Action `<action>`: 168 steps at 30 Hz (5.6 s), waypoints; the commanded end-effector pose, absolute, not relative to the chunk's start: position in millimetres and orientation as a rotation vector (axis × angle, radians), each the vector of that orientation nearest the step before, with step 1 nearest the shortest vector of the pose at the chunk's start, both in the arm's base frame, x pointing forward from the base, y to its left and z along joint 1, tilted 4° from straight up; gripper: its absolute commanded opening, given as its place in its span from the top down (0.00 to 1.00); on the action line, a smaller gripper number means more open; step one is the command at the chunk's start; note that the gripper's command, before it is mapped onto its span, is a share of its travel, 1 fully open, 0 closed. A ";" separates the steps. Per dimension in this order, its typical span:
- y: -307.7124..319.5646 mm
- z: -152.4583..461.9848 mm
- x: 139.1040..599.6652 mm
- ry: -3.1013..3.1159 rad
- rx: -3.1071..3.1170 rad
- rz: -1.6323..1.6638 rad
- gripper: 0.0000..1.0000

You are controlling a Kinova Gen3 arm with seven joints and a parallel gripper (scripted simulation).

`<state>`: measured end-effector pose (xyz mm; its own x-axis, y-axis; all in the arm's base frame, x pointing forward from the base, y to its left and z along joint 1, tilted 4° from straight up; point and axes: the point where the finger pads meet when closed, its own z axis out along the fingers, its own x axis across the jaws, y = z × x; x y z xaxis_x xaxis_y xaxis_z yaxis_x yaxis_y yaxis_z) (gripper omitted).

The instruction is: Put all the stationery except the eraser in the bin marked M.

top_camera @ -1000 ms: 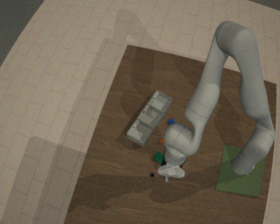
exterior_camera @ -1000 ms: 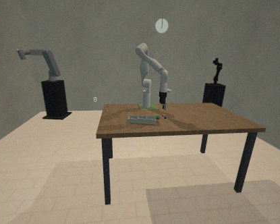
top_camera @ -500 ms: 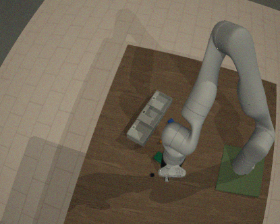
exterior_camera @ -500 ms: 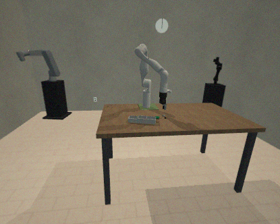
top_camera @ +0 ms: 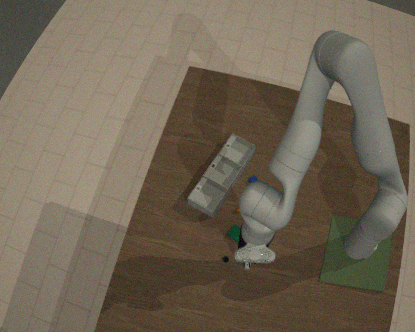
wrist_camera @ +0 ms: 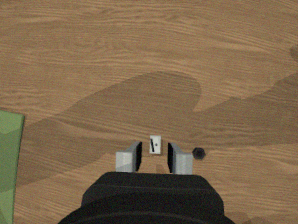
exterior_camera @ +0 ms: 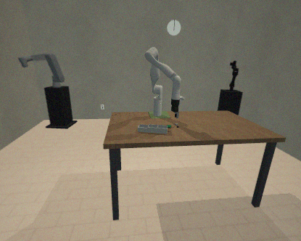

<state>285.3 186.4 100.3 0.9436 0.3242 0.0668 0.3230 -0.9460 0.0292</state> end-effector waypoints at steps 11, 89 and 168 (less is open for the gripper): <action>186.7 80.7 285.8 0.513 3.080 0.112 0.38; 186.7 29.9 289.7 0.513 3.079 0.113 0.68; 98.4 101.8 356.3 0.513 3.079 0.112 0.68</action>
<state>345.3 112.0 101.2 0.9315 0.3579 0.0655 0.3563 -0.9337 0.0352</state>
